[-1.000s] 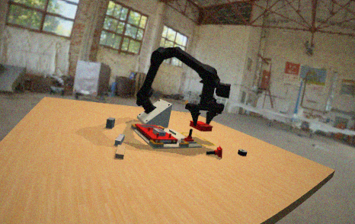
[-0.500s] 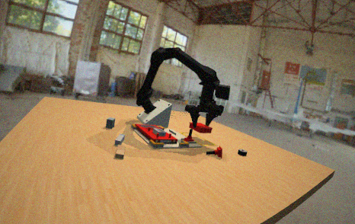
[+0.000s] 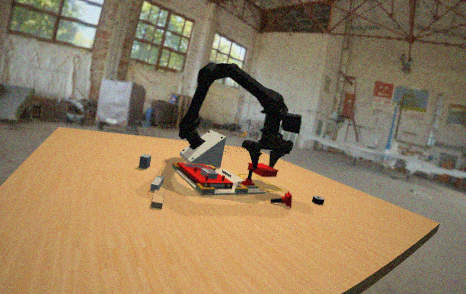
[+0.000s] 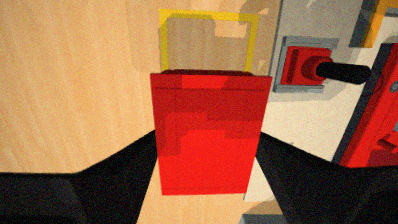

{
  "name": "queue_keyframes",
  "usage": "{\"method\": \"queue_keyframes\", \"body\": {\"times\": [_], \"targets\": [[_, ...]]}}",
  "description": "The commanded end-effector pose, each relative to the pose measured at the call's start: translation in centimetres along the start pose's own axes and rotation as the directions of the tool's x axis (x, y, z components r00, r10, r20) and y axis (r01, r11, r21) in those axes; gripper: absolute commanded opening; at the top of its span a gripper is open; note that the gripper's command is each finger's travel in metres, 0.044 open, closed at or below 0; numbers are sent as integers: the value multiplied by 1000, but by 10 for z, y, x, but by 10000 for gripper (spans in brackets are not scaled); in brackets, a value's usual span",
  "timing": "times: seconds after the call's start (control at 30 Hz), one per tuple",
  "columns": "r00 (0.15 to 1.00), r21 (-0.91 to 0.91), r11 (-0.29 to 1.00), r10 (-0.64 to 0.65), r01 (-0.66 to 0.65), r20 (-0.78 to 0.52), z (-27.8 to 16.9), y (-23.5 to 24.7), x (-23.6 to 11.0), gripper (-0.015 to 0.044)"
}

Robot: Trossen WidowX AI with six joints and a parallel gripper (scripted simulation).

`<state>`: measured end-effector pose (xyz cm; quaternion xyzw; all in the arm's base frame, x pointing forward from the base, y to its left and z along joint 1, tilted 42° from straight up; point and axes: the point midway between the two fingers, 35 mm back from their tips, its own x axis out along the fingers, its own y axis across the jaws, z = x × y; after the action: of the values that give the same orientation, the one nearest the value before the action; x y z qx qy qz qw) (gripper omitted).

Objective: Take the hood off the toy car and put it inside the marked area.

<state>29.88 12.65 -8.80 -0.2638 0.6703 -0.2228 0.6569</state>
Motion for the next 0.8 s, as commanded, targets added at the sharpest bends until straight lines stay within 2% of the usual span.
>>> {"method": "queue_keyframes", "body": {"times": [0.0,0.77], "targets": [[1000,-9,1000,-8,8,1,-1,-1,4,0],[1000,-9,1000,-9,9,1,-3,-2,16,0]]}}
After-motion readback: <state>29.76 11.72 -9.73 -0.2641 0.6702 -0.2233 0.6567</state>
